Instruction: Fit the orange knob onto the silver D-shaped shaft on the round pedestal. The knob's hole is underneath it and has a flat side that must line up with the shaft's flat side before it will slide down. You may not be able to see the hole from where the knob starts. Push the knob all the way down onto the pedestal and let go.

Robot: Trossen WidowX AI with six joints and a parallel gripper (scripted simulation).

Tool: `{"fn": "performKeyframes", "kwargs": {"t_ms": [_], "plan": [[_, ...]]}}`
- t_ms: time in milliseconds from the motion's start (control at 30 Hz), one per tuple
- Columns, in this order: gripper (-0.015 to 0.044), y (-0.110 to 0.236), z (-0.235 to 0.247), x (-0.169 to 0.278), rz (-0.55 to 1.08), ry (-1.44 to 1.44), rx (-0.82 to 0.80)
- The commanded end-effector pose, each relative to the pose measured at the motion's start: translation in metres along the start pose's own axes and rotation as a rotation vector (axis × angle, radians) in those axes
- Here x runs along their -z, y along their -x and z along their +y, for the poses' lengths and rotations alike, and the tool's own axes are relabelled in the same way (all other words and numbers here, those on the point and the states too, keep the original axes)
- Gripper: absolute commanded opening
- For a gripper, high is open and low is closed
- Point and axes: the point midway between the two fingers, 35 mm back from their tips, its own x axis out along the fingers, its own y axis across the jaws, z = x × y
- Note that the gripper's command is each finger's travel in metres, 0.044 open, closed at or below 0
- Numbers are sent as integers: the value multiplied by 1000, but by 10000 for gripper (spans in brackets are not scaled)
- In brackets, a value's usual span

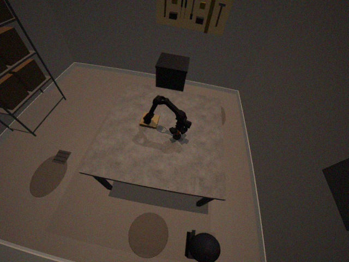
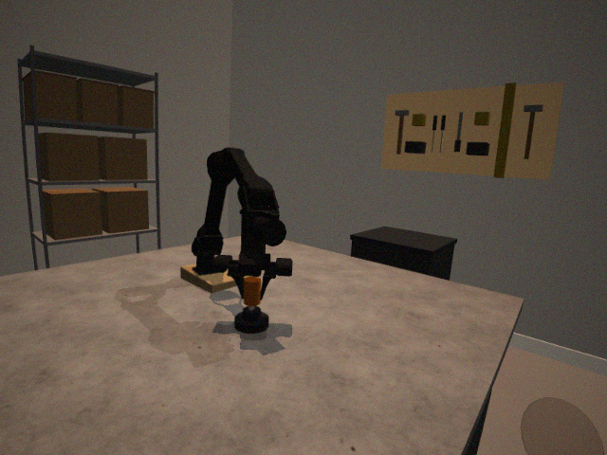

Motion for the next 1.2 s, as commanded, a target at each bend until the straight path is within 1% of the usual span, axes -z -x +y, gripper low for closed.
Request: {"fn": "performKeyframes", "kwargs": {"t_ms": [0,267,500,1167], "plan": [[0,-1,1,-1,-2,-3,-2],[0,5,1,-1,-2,-12,-2],[0,4,1,-2,-2,-213,-2],[0,0,1,0,-2,-213,-2]]}}
